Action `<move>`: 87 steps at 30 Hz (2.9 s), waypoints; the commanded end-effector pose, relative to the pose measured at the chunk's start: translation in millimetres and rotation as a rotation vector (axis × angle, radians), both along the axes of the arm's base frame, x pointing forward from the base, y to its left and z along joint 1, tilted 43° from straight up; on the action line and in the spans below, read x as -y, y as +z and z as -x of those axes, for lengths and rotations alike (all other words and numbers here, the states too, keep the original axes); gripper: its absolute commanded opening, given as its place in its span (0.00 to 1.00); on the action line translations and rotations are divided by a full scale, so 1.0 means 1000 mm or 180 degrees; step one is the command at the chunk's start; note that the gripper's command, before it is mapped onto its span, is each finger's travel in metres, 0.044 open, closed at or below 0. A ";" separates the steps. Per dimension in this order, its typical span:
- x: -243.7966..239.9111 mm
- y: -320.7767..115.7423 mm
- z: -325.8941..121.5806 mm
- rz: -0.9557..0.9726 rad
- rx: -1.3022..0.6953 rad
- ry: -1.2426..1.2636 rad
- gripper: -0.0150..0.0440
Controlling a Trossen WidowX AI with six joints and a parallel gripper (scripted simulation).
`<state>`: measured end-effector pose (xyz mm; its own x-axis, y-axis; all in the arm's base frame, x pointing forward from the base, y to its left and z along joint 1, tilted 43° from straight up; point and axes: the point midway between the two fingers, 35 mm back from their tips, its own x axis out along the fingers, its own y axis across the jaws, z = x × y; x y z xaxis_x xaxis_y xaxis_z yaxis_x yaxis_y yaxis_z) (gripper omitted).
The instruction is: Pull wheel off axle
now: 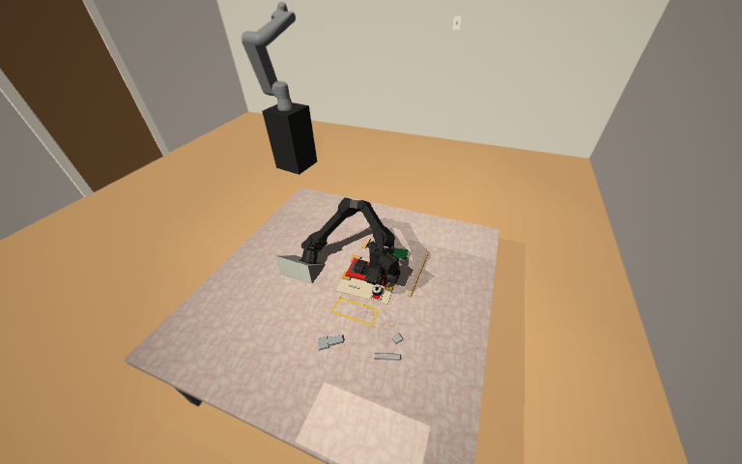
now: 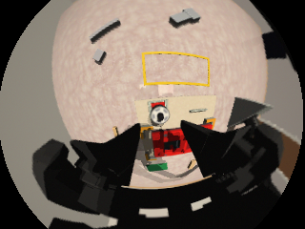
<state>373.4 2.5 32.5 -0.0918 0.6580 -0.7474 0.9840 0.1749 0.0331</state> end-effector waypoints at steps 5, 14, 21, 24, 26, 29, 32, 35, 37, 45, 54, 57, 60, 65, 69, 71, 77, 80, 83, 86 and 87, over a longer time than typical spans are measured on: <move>-0.036 -0.036 0.009 -0.0029 -0.0040 0.0006 0.76; -0.038 -0.036 0.009 -0.0017 -0.0033 0.0040 0.58; -0.038 -0.036 0.009 -0.0017 -0.0033 0.0040 0.51; -0.038 -0.036 0.009 -0.0017 -0.0033 0.0040 0.41; -0.038 -0.036 0.009 -0.0017 -0.0033 0.0040 0.32; -0.037 -0.035 0.009 -0.0017 -0.0033 0.0039 0.25; -0.036 -0.035 0.009 -0.0017 -0.0033 0.0038 0.25; -0.036 -0.034 0.009 -0.0018 -0.0034 0.0037 0.25; -0.035 -0.034 0.009 -0.0018 -0.0034 0.0037 0.25; -0.033 -0.032 0.008 -0.0018 -0.0034 0.0034 0.25; -0.031 -0.029 0.008 -0.0018 -0.0035 0.0032 0.25; -0.031 -0.029 0.008 -0.0019 -0.0035 0.0031 0.25; -0.030 -0.028 0.008 -0.0019 -0.0035 0.0030 0.25; -0.029 -0.027 0.007 -0.0019 -0.0035 0.0028 0.25; -0.028 -0.026 0.007 -0.0019 -0.0036 0.0027 0.25; -0.028 -0.025 0.007 -0.0019 -0.0036 0.0026 0.25; -0.026 -0.024 0.007 -0.0020 -0.0036 0.0025 0.25; -0.026 -0.023 0.007 -0.0020 -0.0036 0.0024 0.25; -0.025 -0.023 0.007 -0.0020 -0.0037 0.0023 0.25; -0.024 -0.022 0.007 -0.0021 -0.0037 0.0022 0.25; -0.024 -0.022 0.007 -0.0021 -0.0037 0.0022 0.25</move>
<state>365.1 31.3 6.8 -0.1163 0.6641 -0.7385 0.9824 0.1861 0.0126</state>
